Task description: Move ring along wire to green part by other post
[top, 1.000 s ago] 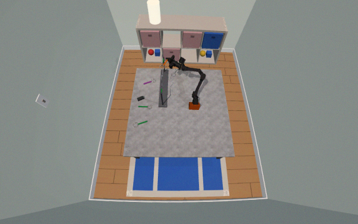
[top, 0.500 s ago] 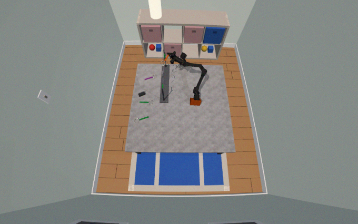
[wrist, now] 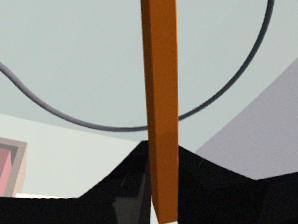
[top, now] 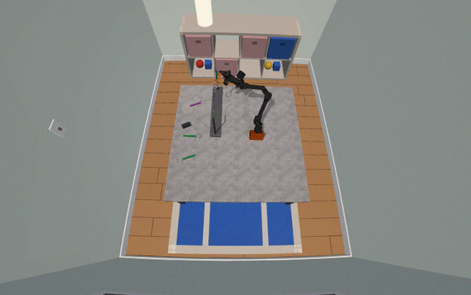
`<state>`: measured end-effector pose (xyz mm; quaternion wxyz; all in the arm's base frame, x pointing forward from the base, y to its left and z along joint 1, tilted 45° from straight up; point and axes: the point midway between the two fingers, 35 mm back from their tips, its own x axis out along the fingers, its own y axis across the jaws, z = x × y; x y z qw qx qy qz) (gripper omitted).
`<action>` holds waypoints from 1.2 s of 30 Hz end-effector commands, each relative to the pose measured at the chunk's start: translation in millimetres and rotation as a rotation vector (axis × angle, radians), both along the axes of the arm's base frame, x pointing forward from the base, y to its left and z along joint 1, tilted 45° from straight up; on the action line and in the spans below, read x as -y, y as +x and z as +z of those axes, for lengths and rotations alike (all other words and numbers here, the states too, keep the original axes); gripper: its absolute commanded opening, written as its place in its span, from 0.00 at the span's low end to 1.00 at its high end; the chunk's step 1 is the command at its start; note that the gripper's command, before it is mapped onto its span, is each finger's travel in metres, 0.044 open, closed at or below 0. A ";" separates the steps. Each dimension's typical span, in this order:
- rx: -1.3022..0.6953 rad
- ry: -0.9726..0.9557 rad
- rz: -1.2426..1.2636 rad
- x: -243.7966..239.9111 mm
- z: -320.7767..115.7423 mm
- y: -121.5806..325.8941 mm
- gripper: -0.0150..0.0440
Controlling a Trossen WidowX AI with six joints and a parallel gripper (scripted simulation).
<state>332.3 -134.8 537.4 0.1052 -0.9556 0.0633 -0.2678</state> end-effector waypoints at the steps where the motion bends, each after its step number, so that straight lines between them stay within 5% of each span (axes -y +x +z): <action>1: -0.005 -0.057 0.002 -2.1 1.6 -0.2 0.00; 18: -0.019 -0.149 0.001 4.0 2.0 -1.6 0.00; 36: 0.021 0.051 0.001 41.8 -5.8 -8.8 0.00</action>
